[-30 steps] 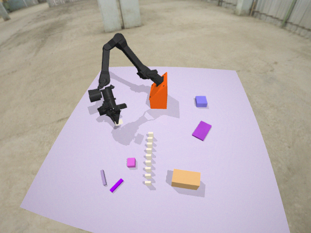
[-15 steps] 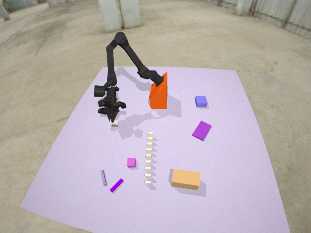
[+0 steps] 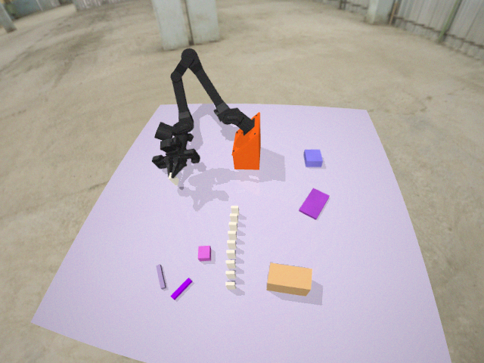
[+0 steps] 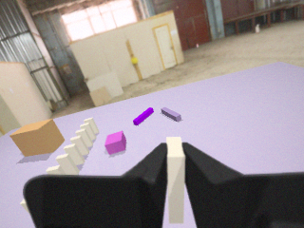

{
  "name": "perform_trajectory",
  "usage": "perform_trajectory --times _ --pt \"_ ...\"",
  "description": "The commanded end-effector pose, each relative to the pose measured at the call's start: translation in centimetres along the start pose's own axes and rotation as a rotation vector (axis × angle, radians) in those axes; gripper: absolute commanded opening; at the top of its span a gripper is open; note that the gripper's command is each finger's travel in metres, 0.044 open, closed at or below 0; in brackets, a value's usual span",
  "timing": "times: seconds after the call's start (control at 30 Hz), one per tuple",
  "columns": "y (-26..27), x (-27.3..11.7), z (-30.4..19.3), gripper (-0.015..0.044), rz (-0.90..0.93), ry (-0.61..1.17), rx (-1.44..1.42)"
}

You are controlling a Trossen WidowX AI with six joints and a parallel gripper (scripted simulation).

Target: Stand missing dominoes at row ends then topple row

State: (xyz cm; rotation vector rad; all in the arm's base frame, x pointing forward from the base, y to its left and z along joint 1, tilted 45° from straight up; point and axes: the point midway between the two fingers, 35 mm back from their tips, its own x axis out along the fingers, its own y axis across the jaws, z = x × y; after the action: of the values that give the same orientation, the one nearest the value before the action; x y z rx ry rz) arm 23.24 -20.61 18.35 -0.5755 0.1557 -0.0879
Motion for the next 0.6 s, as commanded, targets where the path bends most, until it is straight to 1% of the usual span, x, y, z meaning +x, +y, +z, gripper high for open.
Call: perform_trajectory --times 0.0,0.2,0.57 --pt "0.7 -1.4 0.5 0.0028 0.009 -0.073 -0.094" --pt "1.9 -3.3 1.2 0.0028 0.025 -0.156 -0.225" --pt "2.0 -3.4 1.2 0.0028 0.025 -0.158 -0.229"
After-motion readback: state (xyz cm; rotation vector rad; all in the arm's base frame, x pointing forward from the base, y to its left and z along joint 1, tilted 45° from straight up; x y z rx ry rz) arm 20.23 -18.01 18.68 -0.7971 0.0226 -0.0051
